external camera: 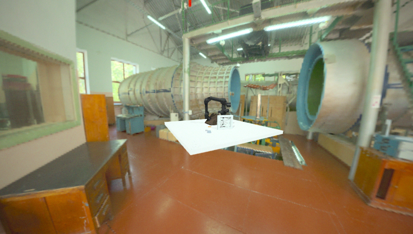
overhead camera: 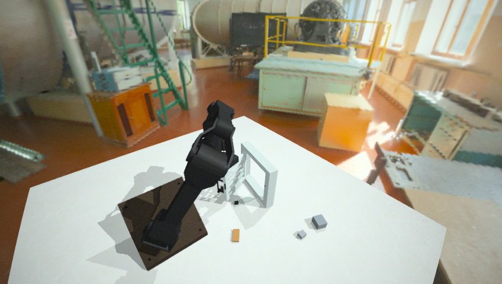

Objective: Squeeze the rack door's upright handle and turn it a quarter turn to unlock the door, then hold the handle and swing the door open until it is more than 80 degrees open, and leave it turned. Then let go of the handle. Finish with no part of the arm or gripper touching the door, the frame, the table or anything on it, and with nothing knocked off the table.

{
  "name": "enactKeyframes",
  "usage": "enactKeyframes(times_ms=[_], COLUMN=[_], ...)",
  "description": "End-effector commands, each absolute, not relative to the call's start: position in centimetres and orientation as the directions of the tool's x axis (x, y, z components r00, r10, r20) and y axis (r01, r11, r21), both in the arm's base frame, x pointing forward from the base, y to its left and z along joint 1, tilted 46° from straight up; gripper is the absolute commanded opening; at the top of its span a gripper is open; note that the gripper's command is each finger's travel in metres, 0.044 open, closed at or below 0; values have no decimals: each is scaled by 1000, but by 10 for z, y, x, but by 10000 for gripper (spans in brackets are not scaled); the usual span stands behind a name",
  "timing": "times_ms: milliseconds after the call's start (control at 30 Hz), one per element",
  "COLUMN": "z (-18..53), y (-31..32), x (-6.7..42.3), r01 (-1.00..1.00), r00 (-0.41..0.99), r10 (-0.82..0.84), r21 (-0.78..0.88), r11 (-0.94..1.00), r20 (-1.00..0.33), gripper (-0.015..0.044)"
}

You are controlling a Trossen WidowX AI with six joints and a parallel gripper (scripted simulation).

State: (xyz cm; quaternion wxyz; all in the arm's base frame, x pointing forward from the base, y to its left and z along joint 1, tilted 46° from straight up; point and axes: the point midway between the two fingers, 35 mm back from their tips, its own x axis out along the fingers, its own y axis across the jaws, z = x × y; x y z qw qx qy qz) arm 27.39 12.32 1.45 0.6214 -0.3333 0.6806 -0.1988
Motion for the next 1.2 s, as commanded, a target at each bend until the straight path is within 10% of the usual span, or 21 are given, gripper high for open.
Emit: enactKeyframes(times_ms=[0, 1167], z=[7, -39], y=[130, 178], x=[274, 295], r01=[-126, 381], r00=[-7, -5], r10=[-701, -697], r21=[-695, -646], r11=[708, 661], r20=[-713, -717], gripper=[16, 16])
